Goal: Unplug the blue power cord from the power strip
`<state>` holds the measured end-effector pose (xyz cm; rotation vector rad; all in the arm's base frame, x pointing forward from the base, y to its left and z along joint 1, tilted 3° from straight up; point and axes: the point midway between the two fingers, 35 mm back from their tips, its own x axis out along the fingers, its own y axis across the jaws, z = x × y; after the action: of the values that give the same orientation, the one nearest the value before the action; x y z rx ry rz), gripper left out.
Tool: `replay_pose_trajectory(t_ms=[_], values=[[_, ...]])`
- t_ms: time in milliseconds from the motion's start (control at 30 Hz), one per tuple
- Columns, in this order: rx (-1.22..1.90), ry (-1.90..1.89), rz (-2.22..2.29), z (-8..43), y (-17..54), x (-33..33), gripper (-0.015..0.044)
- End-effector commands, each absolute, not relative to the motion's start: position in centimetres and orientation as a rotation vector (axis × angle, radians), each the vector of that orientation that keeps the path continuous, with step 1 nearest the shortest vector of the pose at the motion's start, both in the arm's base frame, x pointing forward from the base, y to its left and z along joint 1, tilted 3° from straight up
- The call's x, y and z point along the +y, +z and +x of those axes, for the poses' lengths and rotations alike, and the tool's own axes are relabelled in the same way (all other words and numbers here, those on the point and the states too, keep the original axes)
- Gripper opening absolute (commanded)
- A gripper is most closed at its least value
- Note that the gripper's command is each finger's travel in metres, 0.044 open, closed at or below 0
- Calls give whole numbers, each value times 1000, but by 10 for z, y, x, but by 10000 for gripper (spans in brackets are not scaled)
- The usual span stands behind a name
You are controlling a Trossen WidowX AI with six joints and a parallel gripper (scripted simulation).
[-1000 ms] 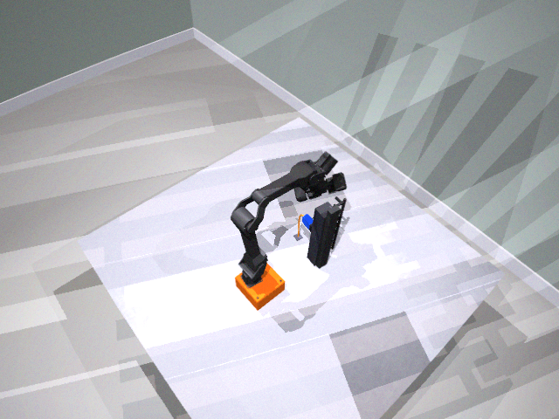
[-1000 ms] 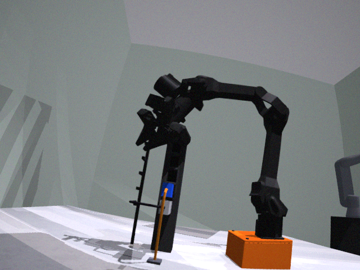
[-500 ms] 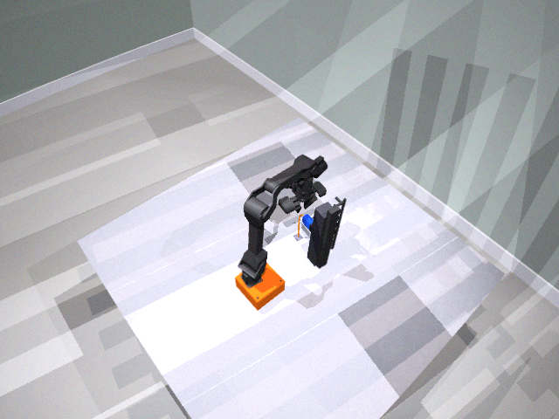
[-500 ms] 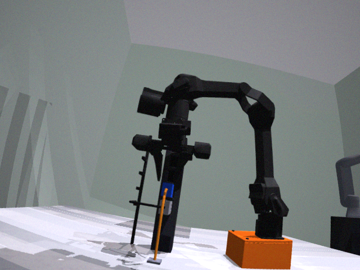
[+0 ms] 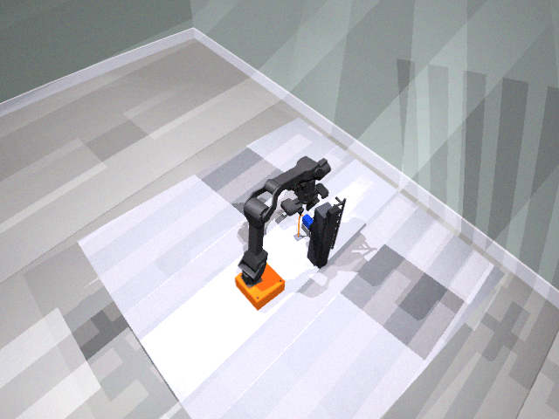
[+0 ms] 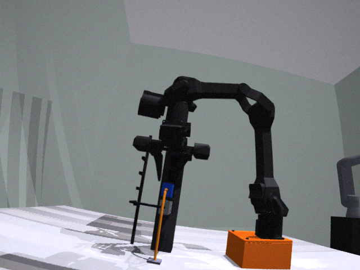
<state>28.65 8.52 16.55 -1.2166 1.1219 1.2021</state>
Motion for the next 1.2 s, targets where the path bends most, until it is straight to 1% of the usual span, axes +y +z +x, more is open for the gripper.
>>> replay_pose_trajectory(t_ms=[0,400,867,1000,1167], values=[[1126,1202,-1221,286,165,77,160],[1128,1202,-1222,285,164,59,160],[1127,1202,-1222,286,152,59,160],[1129,1200,-1218,286,155,60,55],[1129,1200,-1218,286,155,60,22]])
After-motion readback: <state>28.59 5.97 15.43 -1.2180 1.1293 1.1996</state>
